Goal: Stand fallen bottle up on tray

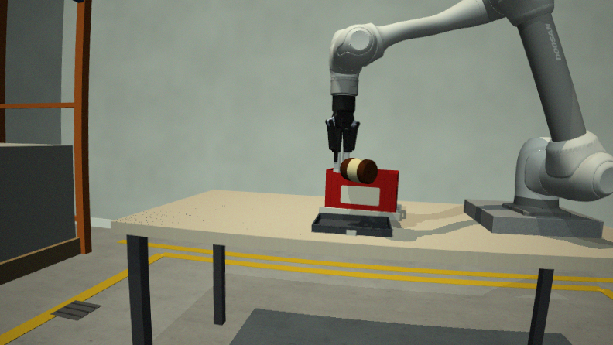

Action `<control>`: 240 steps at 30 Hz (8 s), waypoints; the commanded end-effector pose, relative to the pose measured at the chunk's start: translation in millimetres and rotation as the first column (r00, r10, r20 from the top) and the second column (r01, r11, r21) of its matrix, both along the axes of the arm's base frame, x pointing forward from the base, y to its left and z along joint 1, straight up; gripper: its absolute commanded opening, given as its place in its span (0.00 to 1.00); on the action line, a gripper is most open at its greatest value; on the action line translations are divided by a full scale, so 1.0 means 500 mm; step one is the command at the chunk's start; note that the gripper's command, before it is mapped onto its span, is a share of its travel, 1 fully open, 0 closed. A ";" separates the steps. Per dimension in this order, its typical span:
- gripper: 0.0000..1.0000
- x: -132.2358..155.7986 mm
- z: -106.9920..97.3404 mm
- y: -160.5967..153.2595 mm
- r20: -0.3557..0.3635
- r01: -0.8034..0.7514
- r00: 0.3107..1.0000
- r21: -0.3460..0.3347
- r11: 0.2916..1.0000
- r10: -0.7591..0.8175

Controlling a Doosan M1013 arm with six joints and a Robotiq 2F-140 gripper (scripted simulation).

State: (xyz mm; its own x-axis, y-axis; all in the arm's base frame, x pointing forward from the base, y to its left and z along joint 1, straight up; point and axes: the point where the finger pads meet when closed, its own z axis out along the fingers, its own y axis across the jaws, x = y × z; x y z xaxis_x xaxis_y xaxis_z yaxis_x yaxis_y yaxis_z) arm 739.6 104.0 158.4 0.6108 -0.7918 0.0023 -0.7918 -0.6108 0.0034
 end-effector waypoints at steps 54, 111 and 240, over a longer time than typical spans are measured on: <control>0.10 -0.004 0.002 0.005 0.105 0.007 0.994 -0.137 0.991 0.008; 0.10 -0.006 0.001 0.004 0.132 0.013 0.991 -0.179 0.984 0.010; 0.10 -0.012 0.003 0.015 0.305 0.063 0.950 -0.396 0.916 0.066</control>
State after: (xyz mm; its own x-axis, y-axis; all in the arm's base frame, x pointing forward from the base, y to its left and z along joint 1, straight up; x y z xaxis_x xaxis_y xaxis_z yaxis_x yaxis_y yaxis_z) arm 733.6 111.7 159.7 0.5297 -0.6837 0.5020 -0.7918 -0.6108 0.0037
